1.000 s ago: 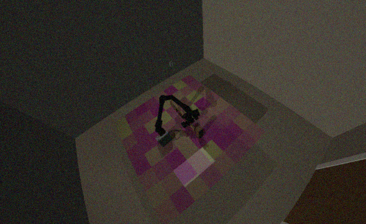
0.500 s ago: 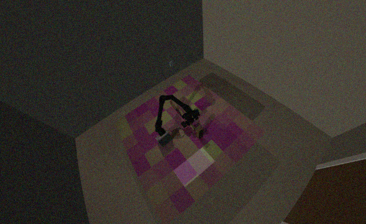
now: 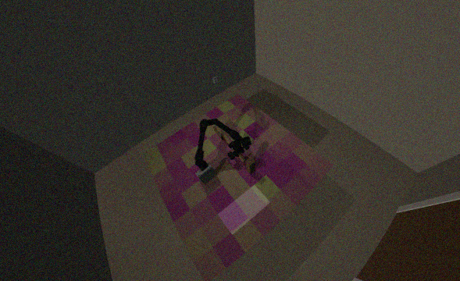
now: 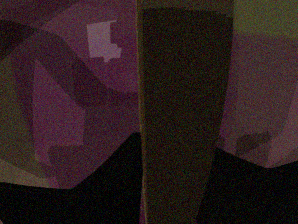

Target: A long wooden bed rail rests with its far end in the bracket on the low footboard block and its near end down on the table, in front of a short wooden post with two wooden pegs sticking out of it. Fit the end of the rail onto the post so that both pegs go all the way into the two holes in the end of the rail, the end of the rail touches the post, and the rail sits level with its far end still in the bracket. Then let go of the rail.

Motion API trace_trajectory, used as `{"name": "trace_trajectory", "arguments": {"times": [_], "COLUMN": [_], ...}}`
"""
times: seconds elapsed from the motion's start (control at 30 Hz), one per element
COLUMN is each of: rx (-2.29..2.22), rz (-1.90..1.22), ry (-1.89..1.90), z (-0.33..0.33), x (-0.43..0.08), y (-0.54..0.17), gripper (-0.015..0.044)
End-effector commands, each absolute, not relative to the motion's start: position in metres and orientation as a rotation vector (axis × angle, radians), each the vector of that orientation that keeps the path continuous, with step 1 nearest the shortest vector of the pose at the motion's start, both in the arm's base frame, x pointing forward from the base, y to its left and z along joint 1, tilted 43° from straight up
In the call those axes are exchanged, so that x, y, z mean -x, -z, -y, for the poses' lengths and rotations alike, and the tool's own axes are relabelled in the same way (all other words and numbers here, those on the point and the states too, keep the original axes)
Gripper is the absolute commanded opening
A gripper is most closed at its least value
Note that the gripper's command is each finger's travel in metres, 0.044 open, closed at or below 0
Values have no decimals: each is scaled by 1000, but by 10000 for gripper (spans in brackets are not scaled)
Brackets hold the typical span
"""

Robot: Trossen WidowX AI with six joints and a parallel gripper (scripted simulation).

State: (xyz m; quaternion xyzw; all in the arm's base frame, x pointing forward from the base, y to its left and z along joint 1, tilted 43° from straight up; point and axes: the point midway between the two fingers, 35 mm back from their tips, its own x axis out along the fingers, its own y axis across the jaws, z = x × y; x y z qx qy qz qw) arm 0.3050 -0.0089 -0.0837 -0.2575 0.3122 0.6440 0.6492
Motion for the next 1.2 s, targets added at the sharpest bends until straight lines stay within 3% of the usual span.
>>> {"name": "trace_trajectory", "arguments": {"times": [0.0, 1.17], "rx": [588, 589], "rz": [-701, -701], "ry": [-1451, -1451], "z": [14, 26], "x": [-309, -309], "y": [80, 67], "gripper": [0, 0]}}
